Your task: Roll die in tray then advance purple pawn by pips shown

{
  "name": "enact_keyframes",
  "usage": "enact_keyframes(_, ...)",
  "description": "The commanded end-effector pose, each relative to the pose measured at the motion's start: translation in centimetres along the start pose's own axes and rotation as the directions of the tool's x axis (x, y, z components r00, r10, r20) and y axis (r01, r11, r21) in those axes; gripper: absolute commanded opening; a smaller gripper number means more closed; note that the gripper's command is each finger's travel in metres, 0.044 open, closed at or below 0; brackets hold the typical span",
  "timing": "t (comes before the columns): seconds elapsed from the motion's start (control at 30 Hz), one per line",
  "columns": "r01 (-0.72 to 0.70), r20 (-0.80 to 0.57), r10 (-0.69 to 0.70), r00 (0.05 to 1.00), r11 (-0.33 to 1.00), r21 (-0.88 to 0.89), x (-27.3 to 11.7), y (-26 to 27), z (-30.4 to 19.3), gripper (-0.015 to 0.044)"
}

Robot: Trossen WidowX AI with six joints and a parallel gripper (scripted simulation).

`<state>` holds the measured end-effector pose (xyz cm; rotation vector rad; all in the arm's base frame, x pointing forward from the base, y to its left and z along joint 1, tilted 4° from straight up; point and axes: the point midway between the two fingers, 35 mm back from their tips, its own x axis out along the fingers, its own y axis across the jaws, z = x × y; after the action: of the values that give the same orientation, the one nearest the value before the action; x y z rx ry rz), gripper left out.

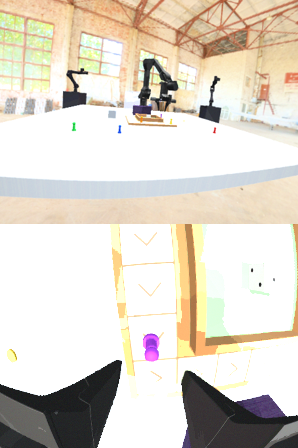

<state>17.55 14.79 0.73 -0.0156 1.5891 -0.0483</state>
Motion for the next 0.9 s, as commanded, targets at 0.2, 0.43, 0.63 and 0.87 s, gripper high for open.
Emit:
enact_keyframes(0.2,-0.004,0.002,0.004,1.000,1.000,0.006,1.4,0.1,0.1,0.0200)
enact_keyframes(0.43,-0.004,0.002,0.004,1.000,1.000,0.006,2.5,0.1,0.1,0.0200)
enact_keyframes(0.63,-0.003,0.002,0.003,1.000,1.000,0.006,3.5,0.1,0.0,0.0200)
enact_keyframes(0.87,-0.003,0.002,0.003,1.000,1.000,0.006,4.3,0.0,0.0,0.0200)
